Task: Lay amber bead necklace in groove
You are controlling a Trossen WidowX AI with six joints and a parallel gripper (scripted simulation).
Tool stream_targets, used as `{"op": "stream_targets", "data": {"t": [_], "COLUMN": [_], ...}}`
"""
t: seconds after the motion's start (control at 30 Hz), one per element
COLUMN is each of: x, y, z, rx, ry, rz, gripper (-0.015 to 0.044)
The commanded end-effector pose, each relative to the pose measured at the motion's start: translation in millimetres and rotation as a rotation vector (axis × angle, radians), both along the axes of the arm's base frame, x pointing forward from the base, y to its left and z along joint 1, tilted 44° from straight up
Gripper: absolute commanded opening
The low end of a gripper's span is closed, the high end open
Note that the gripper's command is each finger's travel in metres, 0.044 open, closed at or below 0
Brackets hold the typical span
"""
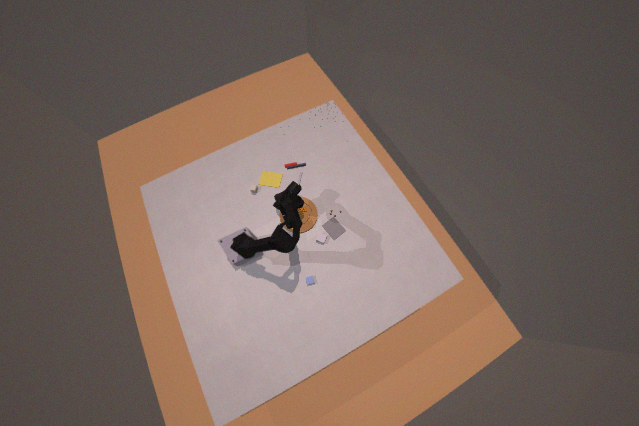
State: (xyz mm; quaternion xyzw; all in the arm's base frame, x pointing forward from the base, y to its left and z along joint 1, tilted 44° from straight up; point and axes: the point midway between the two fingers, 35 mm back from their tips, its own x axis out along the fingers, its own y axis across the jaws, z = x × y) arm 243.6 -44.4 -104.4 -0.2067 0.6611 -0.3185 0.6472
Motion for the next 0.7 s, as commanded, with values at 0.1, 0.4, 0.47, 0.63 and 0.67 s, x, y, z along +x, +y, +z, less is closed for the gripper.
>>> {"op": "stream_targets", "data": {"t": [0.1,0.4,0.47,0.63,0.67], "x": [-0.3,-0.3,-0.3,-0.3,-0.3], "y": [-0.3,-0.3,-0.3,-0.3,-0.3], "z": [-0.3,-0.3,-0.3,-0.3,-0.3], "rx": [0.000,0.000,0.000,0.000,0.000], "ry": [0.001,0.001,0.001,0.001,0.001], "rz": [0.000,0.000,0.000,0.000,0.000], "gripper": [0.0041,0.0000,0.0000,0.0000,0.0000]}}
